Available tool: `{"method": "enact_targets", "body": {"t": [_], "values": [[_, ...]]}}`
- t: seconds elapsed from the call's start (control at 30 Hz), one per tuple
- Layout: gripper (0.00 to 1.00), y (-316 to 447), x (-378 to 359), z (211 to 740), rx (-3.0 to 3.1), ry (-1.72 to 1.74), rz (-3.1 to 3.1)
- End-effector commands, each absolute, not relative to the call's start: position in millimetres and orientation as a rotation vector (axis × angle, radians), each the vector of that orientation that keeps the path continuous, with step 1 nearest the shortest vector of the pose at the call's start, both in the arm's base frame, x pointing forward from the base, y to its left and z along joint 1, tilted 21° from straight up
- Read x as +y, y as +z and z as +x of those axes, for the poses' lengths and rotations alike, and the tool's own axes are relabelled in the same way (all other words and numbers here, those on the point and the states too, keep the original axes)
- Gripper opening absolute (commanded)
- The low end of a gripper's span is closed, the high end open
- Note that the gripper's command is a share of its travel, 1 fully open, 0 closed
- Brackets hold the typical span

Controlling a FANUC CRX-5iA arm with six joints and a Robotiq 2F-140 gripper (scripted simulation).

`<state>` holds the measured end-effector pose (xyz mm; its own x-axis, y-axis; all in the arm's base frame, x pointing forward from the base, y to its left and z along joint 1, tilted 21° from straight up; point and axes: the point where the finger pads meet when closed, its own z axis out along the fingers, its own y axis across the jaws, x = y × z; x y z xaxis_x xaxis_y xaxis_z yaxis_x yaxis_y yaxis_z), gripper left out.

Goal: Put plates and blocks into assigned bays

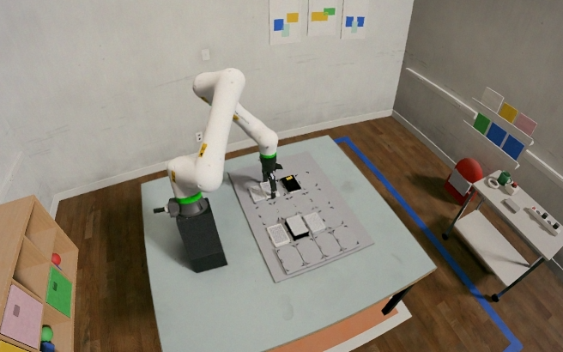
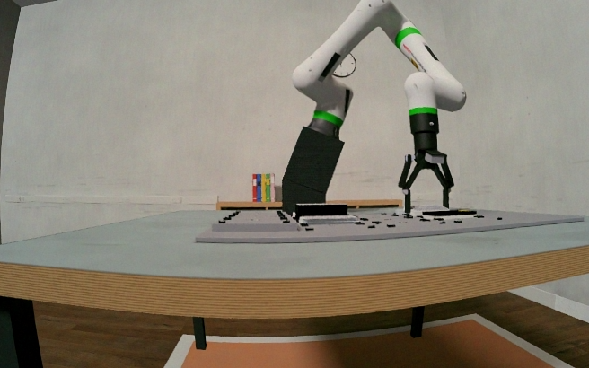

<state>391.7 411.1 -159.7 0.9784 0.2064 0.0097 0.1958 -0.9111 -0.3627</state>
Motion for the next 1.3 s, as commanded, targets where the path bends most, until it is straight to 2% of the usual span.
{"method": "enact_targets", "body": {"t": [0.0,0.97,1.0,1.27], "values": [[0.88,-159.0,411.3,392.4,-0.29,0.039,-2.755],[0.86,-159.0,411.3,392.4,-0.29,0.039,-2.755],[0.1,-159.0,411.3,392.4,-0.29,0.039,-2.755],[0.1,-159.0,411.3,392.4,-0.29,0.039,-2.755]]}}
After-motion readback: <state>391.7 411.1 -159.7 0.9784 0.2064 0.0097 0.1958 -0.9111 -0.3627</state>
